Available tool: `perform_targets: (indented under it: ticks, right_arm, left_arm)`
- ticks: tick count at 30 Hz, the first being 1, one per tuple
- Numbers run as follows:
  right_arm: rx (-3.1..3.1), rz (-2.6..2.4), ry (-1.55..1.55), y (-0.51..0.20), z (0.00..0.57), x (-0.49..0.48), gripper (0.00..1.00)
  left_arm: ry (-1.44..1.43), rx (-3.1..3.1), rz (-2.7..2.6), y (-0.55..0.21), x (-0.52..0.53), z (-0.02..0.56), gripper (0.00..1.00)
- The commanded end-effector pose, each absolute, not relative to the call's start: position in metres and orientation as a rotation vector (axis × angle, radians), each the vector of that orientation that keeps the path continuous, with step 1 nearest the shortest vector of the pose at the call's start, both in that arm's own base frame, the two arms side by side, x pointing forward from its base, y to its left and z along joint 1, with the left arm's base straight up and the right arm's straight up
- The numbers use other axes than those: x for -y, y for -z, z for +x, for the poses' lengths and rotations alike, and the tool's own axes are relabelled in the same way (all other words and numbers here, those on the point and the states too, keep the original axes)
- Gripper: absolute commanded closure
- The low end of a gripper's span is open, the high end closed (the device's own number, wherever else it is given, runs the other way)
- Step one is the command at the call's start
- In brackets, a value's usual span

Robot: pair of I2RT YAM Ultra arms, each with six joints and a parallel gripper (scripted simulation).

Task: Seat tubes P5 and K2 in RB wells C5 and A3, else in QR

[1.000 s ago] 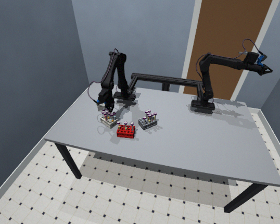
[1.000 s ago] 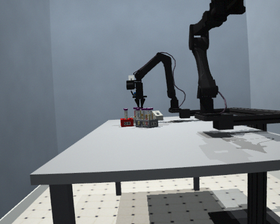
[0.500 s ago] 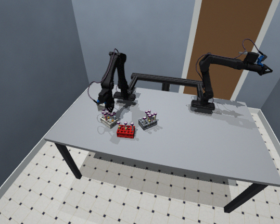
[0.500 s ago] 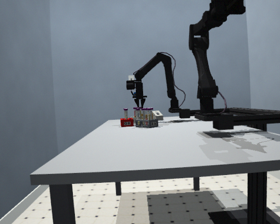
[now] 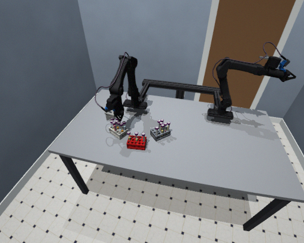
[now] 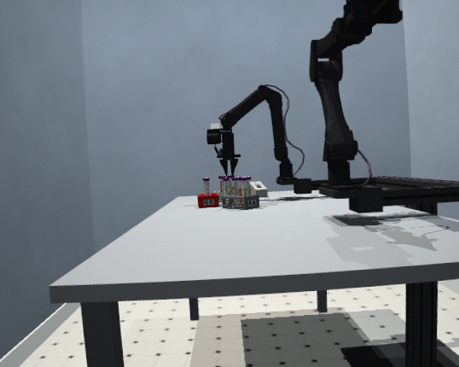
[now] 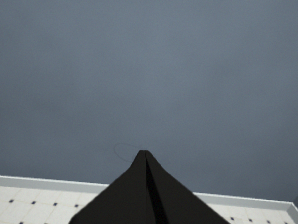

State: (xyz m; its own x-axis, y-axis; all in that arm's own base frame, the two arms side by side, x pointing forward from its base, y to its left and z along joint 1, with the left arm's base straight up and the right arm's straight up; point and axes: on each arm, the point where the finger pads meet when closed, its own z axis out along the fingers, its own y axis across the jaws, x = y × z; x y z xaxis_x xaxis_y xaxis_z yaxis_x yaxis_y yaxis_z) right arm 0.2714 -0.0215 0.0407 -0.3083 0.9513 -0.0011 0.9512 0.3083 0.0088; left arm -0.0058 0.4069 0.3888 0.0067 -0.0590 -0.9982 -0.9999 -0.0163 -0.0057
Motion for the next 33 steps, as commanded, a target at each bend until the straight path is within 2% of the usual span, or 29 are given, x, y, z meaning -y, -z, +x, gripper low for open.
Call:
perform_targets:
  ticks: [1, 24, 33]
  right_arm:
    - [-2.52, 1.823, -0.021, -0.061, 0.276, 0.02, 0.7]
    - [-2.517, 1.827, -0.021, -0.116, 0.273, 0.021, 0.7]
    - [-2.676, 1.65, 0.003, -0.107, 0.277, -0.007, 0.7]
  left_arm:
    - [-1.221, -1.202, -1.221, -0.416, -0.398, -0.007, 1.0]
    - [-1.221, -1.202, -1.221, -0.416, -0.398, -0.007, 1.0]
    - [-1.221, -1.202, -1.221, -0.416, -0.398, -0.007, 1.0]
